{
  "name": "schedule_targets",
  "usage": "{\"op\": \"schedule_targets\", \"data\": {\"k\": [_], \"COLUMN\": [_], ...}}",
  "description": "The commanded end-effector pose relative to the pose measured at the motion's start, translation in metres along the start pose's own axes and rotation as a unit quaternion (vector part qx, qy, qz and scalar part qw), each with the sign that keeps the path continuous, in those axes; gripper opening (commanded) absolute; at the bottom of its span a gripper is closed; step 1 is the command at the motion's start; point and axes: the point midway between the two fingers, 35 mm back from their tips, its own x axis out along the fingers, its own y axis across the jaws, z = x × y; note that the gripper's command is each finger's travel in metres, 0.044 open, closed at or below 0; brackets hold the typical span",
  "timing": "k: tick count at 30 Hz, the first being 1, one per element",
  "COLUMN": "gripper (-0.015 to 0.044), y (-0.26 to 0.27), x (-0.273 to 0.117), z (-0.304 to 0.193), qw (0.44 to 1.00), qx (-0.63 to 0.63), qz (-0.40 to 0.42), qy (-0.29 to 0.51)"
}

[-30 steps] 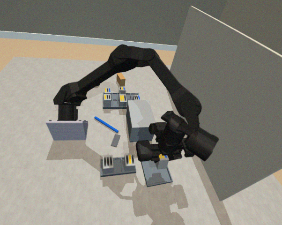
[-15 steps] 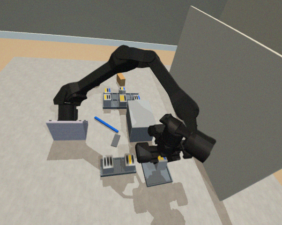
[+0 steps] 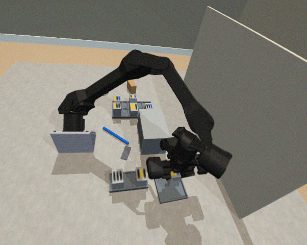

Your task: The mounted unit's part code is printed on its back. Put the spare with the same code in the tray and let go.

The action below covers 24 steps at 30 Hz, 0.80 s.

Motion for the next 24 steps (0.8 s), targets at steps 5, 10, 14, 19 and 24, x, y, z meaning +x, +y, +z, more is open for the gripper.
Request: {"op": "schedule_targets", "data": {"k": [5, 10, 14, 19, 24], "gripper": [0.0, 0.0, 0.0, 0.0105, 0.0236], "y": [0.001, 0.001, 0.002, 0.002, 0.002], "x": [0.007, 0.011, 0.014, 0.011, 0.011], "z": [0.001, 0.001, 0.002, 0.001, 0.001], "qw": [1.0, 1.0, 1.0, 1.0, 1.0], "qx": [0.002, 0.002, 0.002, 0.0, 0.0], "qz": [-0.001, -0.001, -0.001, 0.0, 0.0], "qy": [-0.003, -0.003, -0.003, -0.001, -0.001]}}
